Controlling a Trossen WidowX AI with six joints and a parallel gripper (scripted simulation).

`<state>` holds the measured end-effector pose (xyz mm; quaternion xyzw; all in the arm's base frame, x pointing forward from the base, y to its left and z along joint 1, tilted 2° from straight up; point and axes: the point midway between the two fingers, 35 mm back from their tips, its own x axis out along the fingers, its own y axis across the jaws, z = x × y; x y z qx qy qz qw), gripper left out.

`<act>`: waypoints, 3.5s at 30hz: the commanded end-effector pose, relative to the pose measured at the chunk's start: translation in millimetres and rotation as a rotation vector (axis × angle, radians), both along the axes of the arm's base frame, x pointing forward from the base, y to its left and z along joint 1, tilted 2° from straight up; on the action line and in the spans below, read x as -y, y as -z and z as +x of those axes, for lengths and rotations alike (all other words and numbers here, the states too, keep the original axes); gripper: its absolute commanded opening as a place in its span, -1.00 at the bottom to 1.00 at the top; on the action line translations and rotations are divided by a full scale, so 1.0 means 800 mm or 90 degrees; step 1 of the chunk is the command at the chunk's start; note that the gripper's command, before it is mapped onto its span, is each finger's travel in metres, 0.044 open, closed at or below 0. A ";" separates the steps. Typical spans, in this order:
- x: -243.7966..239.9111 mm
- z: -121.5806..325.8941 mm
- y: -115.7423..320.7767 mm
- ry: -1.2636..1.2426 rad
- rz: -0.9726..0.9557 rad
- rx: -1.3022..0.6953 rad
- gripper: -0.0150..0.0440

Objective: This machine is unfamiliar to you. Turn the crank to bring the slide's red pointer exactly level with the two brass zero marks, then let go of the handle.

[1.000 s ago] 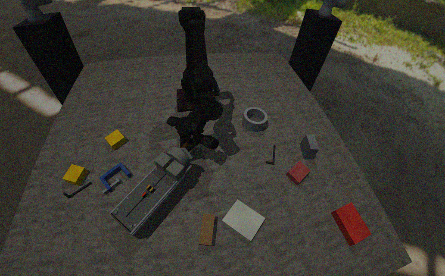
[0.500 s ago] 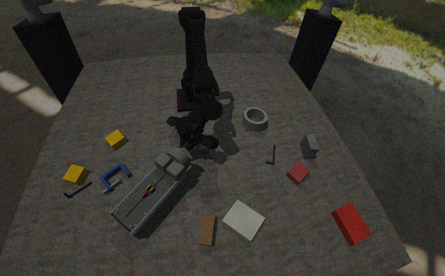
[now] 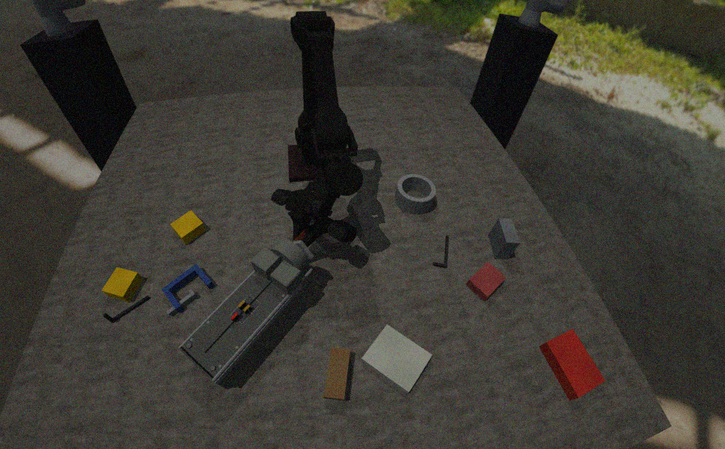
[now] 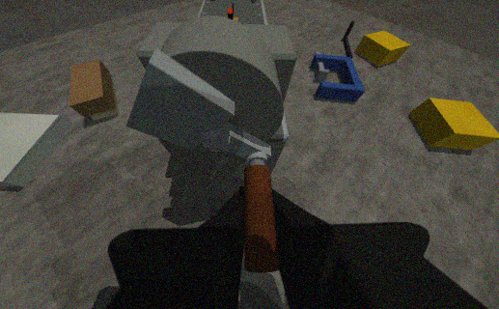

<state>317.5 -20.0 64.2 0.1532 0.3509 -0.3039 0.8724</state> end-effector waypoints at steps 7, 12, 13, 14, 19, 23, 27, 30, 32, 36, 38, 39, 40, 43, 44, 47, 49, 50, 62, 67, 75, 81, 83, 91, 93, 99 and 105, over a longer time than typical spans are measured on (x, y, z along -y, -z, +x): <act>0.001 -0.001 -0.002 0.001 -0.004 0.001 -0.49; 0.001 -0.001 -0.002 0.001 -0.004 0.001 -0.49; 0.001 -0.001 -0.002 0.001 -0.004 0.001 -0.49; 0.001 -0.001 -0.002 0.001 -0.004 0.001 -0.49; 0.001 -0.001 -0.002 0.001 -0.004 0.001 -0.49; 0.001 -0.001 -0.002 0.001 -0.004 0.001 -0.49; 0.001 -0.001 -0.002 0.001 -0.004 0.001 -0.49; 0.001 -0.001 -0.002 0.001 -0.004 0.001 -0.49; 0.001 -0.001 -0.001 0.001 -0.004 0.001 -0.49; 0.001 -0.001 -0.001 0.001 -0.004 0.001 -0.49; 0.001 -0.001 -0.001 0.001 -0.004 0.001 -0.49; 0.001 -0.001 -0.001 0.001 -0.004 0.001 -0.49; 0.001 -0.001 -0.001 0.001 -0.004 0.001 -0.49; 0.001 -0.001 -0.001 0.001 -0.004 0.001 -0.49; 0.001 -0.001 -0.001 0.001 -0.004 0.001 -0.49; 0.001 -0.001 -0.001 0.001 -0.004 0.001 -0.49; 0.001 -0.001 -0.001 0.001 -0.004 0.001 -0.49; 0.001 -0.001 -0.001 0.001 -0.004 0.001 -0.49; 0.001 -0.001 -0.001 0.001 -0.004 0.001 -0.49; 0.001 -0.001 -0.001 0.001 -0.004 0.001 -0.49; 0.001 -0.001 -0.001 0.001 -0.004 0.001 -0.49; 0.001 -0.001 -0.001 0.001 -0.004 0.001 -0.49; 0.001 -0.001 -0.001 0.001 -0.004 0.001 -0.49; 0.001 -0.001 0.000 0.001 -0.001 0.000 -0.49; 0.001 -0.001 0.000 0.001 -0.001 0.000 -0.40; 0.001 -0.001 0.000 0.001 -0.001 0.000 0.13; 0.001 -0.001 0.000 0.001 -0.001 0.000 0.67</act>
